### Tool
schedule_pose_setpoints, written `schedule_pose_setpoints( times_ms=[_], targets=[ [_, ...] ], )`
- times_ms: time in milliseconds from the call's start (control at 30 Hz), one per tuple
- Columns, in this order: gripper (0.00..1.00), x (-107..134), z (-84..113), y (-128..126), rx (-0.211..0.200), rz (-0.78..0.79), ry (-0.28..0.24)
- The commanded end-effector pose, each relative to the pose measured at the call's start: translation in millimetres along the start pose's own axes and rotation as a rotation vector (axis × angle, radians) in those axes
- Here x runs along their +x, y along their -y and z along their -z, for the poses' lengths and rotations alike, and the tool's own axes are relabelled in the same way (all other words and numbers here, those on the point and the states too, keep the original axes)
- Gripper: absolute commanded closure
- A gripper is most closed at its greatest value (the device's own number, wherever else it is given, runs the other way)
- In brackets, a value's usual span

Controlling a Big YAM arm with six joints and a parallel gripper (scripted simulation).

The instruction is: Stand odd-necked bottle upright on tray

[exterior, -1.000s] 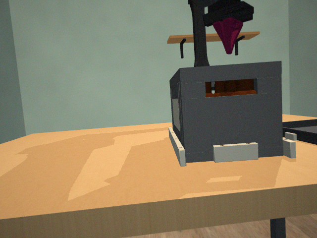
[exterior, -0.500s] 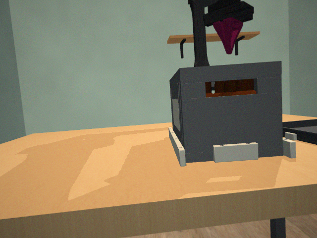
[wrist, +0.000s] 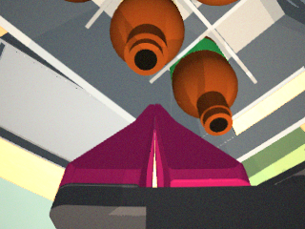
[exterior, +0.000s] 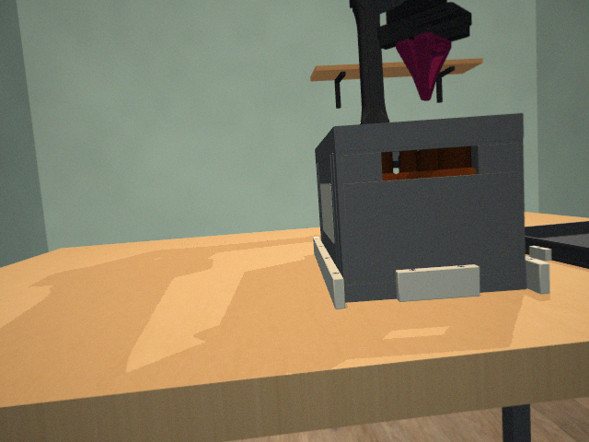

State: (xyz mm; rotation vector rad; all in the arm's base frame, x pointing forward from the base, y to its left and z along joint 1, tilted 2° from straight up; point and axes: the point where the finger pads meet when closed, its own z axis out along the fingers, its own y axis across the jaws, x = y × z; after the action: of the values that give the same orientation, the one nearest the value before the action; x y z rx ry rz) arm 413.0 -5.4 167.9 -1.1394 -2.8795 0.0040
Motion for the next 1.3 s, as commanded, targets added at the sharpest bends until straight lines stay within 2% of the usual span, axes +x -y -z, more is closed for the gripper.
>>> schedule_pose_setpoints(
  times_ms=[0,433,467,533,600,667,700,800,900,933,967,1000,1133,1167,1267],
  targets=[
    [1.0,-17,29.7,-15,-0.048,0.006,0.053],
    [1.0,-17,29.7,-15,-0.048,0.006,0.053],
    [1.0,-20,24.2,-14,-0.037,0.005,0.042],
    [1.0,-41,25.4,-14,-0.033,0.001,0.039],
    [1.0,-77,24.0,-14,-0.03,0.001,0.041],
    [1.0,-85,26.3,-15,-0.032,0.001,0.04],
    [1.0,-109,25.4,-14,-0.03,0.001,0.041],
    [1.0,-144,22.6,-11,-0.029,0.001,0.041],
    [1.0,-150,21.9,-10,-0.029,0.001,0.041],
    [1.0,-145,21.6,-20,-0.03,0.024,0.04],
    [0.39,-145,21.6,-20,-0.03,0.024,0.04],
    [0.39,-141,43.0,-18,-0.053,0.024,0.075],
    [0.39,-141,43.0,-18,-0.053,0.024,0.075],
    [0.39,-144,25.7,-20,-0.034,0.024,0.047],
    [0.39,-152,21.8,-13,-0.035,0.006,0.048]
  ],
)
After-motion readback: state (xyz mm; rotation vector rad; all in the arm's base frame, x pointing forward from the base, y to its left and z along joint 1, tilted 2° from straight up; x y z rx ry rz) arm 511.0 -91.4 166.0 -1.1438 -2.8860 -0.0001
